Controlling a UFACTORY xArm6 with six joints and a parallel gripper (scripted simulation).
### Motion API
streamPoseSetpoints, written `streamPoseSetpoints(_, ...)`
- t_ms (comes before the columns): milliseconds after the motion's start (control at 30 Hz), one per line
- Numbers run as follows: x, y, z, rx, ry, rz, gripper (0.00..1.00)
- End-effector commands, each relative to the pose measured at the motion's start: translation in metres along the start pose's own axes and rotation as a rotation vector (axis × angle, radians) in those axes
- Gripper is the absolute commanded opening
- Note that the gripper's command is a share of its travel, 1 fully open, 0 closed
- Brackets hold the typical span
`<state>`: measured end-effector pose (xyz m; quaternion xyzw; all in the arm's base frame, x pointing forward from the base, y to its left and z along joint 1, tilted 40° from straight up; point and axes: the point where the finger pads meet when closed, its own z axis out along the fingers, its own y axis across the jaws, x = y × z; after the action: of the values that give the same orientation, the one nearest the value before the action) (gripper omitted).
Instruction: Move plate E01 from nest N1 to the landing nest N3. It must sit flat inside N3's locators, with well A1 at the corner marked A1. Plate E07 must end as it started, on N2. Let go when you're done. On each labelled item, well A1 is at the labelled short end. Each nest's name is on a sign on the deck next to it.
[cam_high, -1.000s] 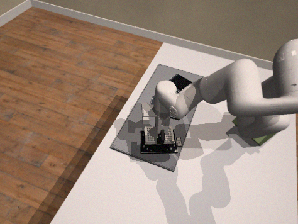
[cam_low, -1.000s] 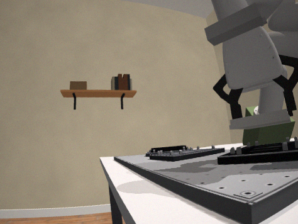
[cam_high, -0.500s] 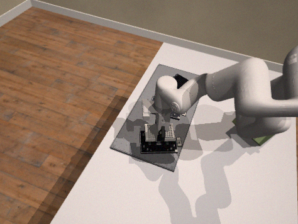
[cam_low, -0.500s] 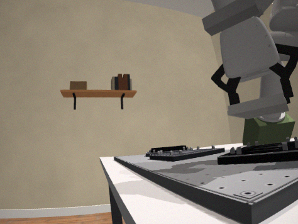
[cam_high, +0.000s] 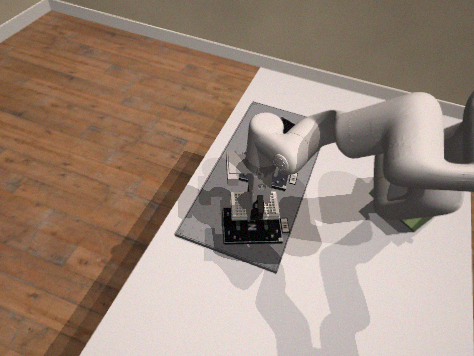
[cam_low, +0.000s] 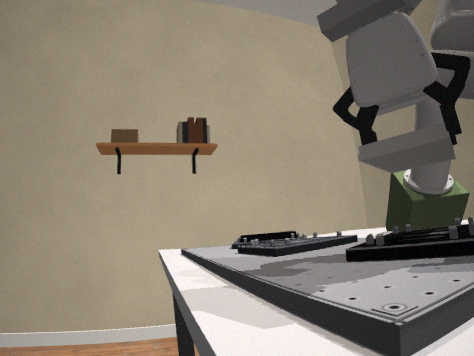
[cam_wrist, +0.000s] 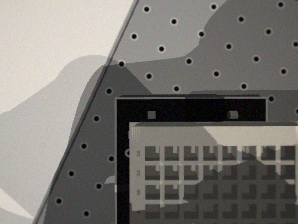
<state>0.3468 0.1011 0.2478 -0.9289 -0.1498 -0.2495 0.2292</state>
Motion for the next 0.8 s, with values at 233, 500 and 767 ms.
streamPoseSetpoints(233, 0.001, 0.000, -0.020, 0.000, 0.002, -0.001, 0.00)
streamPoseSetpoints(500, 0.001, 0.000, -0.022, 0.000, 0.002, -0.001, 0.00)
streamPoseSetpoints(767, -0.005, 0.019, -0.022, 0.000, 0.002, 0.132, 0.00)
